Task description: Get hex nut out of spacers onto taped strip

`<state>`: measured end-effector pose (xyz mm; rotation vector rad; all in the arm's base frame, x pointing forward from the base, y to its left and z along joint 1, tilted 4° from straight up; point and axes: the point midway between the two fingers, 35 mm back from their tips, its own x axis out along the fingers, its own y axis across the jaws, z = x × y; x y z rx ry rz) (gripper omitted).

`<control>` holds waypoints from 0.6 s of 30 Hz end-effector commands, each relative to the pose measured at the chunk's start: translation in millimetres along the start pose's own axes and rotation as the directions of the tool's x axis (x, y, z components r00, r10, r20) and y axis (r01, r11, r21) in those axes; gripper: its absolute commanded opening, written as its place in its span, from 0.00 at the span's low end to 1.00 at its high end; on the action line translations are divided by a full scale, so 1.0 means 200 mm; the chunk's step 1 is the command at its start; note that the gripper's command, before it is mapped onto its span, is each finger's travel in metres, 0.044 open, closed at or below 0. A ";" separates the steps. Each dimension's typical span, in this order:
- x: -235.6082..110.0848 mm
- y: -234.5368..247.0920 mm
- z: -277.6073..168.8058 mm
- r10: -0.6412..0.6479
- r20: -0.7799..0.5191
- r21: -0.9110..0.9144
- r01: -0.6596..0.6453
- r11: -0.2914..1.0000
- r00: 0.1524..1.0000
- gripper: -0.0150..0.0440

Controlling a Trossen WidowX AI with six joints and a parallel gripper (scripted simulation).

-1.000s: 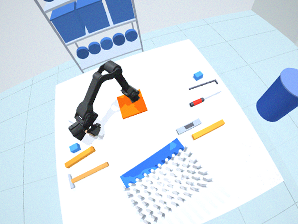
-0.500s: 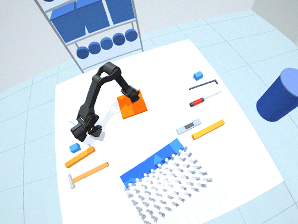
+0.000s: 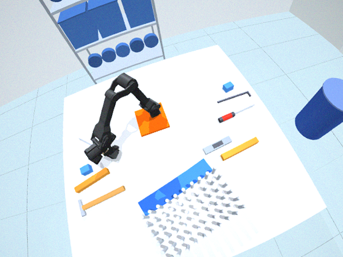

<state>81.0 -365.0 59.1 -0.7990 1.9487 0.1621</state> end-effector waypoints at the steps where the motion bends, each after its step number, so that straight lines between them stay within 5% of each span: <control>1: 0.04 0.02 0.02 0.010 -0.002 0.000 -0.010 1.000 1.000 0.73; 13: 0.10 0.04 0.07 0.010 -0.003 0.001 -0.010 1.000 1.000 0.73; 18: 0.10 0.04 0.07 0.010 -0.003 0.001 -0.010 1.000 1.000 0.61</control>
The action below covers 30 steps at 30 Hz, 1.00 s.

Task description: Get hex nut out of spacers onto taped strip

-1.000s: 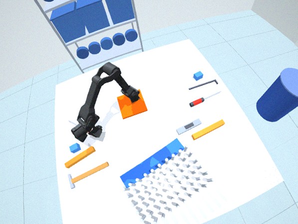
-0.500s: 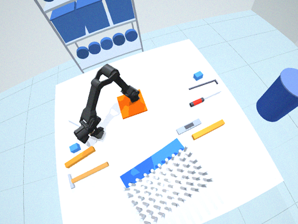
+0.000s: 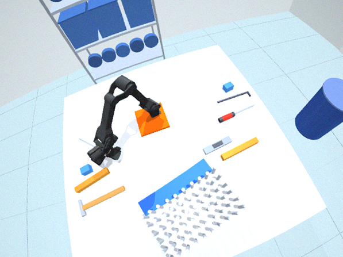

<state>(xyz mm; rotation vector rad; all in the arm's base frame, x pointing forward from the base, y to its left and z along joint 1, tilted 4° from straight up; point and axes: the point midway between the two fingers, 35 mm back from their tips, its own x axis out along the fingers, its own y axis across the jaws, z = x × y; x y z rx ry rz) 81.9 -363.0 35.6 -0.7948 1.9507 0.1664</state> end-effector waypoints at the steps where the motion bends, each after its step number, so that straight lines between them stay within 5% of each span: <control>1: 0.01 0.01 0.00 0.005 -0.003 0.002 -0.005 1.000 1.000 0.59; 9: 0.01 0.01 0.00 0.005 -0.003 0.002 -0.005 1.000 1.000 0.50; 15: -0.09 -0.05 -0.07 0.004 -0.003 0.002 -0.004 1.000 1.000 0.25; 30: -0.46 -0.13 -0.33 0.003 -0.002 0.000 -0.003 1.000 1.000 0.25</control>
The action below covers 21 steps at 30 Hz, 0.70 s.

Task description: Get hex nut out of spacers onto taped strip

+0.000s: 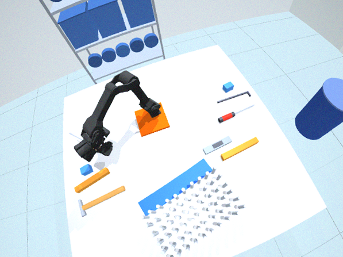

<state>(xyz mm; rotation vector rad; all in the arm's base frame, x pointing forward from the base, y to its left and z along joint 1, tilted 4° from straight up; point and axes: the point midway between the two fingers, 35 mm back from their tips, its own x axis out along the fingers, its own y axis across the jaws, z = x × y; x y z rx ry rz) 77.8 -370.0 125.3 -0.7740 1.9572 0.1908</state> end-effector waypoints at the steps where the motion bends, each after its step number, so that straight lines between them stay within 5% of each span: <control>1: -0.13 -0.02 -0.09 -0.022 -0.007 0.007 0.022 1.000 1.000 0.25; 15: -0.34 0.00 -0.20 -0.023 -0.005 0.011 0.023 1.000 1.000 0.25; 21: -0.39 0.00 -0.14 -0.055 0.034 0.174 0.048 0.984 0.998 0.25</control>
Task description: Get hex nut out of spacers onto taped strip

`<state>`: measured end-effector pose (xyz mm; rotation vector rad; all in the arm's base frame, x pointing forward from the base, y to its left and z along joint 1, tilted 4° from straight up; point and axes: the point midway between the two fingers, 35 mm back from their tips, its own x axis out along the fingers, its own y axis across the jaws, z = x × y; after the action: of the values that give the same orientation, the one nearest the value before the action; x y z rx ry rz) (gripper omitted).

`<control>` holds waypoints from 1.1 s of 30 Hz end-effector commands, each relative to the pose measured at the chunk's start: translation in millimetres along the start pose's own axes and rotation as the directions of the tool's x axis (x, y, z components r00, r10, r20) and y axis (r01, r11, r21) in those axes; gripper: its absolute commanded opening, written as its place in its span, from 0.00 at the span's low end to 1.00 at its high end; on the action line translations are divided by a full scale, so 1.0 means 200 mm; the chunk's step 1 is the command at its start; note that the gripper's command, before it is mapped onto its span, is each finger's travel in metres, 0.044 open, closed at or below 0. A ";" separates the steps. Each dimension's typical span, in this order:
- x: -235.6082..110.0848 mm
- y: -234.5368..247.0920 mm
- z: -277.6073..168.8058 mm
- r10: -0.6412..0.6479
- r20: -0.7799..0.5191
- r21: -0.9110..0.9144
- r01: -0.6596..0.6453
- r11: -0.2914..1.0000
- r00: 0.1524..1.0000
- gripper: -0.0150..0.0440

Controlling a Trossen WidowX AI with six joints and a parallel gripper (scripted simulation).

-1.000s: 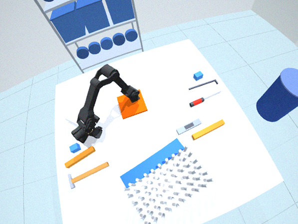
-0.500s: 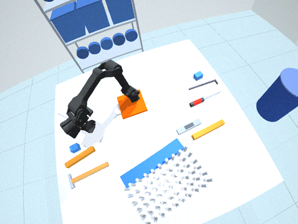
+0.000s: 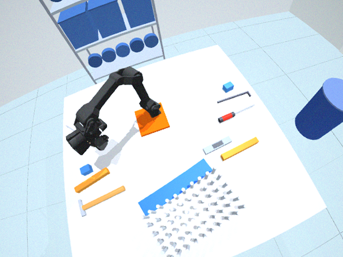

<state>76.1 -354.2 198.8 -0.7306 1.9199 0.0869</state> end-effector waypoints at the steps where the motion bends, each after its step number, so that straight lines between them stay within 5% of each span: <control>1: -0.05 0.00 0.03 -0.031 0.023 0.107 0.028 0.994 0.999 0.25; 16: -0.18 0.02 0.22 -0.102 0.144 0.534 0.009 0.845 0.984 0.25; 33: -0.32 0.08 0.42 -0.162 0.289 0.849 -0.175 0.498 0.944 0.25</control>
<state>149.6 -288.6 206.6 -0.0453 1.4065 -0.6530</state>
